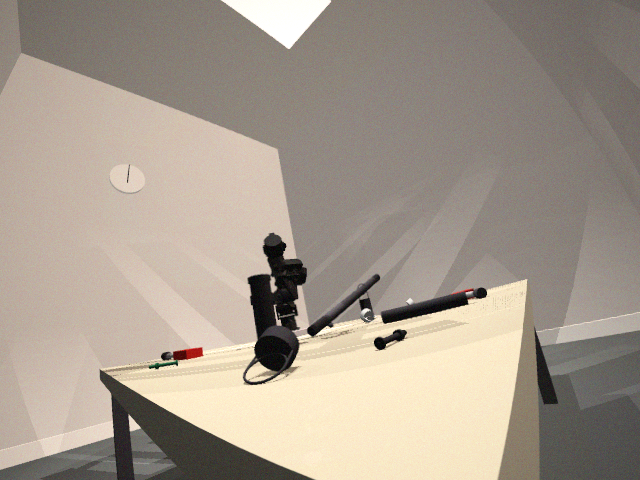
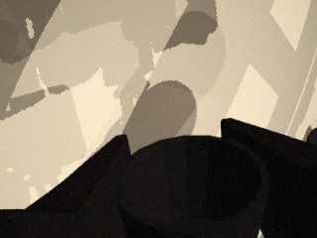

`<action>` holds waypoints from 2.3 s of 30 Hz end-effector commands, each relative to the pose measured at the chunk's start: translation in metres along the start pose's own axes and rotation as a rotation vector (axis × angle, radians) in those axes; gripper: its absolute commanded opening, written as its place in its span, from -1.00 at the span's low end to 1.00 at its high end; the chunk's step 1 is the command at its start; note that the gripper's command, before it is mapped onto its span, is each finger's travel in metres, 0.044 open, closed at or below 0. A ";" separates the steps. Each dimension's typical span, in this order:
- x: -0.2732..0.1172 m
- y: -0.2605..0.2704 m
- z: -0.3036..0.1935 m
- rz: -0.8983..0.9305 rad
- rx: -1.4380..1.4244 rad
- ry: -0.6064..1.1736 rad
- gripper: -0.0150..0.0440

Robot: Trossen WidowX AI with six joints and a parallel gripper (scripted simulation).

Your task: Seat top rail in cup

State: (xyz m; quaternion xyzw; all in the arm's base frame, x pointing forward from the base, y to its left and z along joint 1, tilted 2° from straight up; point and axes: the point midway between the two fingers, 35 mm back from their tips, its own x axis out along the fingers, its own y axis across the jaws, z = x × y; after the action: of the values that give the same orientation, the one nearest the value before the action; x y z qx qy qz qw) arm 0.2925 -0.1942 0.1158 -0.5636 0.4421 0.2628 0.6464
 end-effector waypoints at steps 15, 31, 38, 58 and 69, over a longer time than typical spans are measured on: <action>-0.004 0.009 -0.001 0.004 -0.085 -0.048 -0.49; -0.009 0.018 -0.003 0.006 -0.180 -0.102 -0.49; -0.011 0.022 -0.004 0.006 -0.221 -0.125 -0.49; -0.014 0.027 -0.006 0.007 -0.285 -0.161 -0.49; -0.014 0.026 -0.005 0.005 -0.273 -0.157 -0.49</action>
State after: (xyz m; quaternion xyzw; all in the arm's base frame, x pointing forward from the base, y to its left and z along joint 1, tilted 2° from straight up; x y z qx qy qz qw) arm 0.2630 -0.1906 0.1151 -0.6227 0.3519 0.3654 0.5957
